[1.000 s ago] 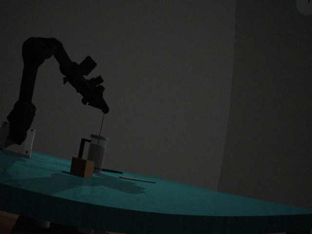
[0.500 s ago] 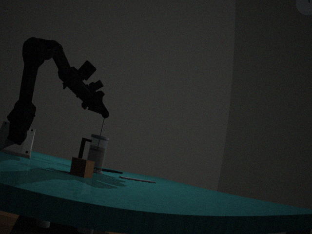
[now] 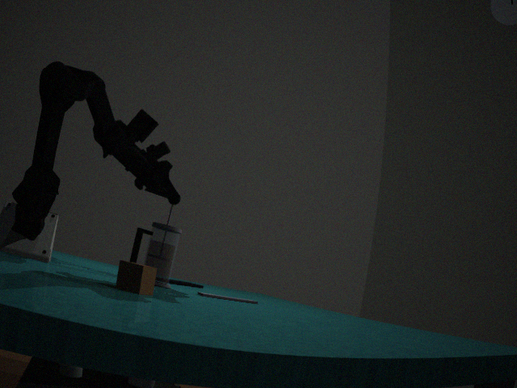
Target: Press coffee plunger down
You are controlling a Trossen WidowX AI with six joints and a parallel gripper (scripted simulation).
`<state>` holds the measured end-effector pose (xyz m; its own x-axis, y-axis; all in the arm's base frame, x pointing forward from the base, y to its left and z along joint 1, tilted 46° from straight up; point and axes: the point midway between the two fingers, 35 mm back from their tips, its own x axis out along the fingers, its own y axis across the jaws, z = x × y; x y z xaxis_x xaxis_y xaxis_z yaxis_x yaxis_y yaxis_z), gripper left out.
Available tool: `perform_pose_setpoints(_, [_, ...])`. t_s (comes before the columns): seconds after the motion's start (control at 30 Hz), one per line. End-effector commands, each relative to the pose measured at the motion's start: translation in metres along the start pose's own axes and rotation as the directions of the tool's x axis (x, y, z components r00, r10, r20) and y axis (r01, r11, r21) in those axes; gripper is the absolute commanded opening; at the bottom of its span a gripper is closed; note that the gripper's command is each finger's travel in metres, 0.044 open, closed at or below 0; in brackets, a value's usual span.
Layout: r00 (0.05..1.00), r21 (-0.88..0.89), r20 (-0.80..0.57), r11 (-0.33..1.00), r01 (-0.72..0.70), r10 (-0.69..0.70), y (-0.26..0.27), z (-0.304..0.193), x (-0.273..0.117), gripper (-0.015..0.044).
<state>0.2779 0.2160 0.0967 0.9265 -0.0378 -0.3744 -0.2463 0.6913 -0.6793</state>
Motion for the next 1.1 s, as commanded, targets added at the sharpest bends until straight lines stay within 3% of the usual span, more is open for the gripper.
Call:
perform_pose_setpoints(0.0, [0.999,-0.038,-0.051,0.999,0.004,-0.006,0.0,-0.025,0.011,0.0129])
perform_pose_setpoints(1.07, [0.999,-0.039,-0.047,0.999,0.008,-0.01,0.0,-0.033,0.024,0.0129])
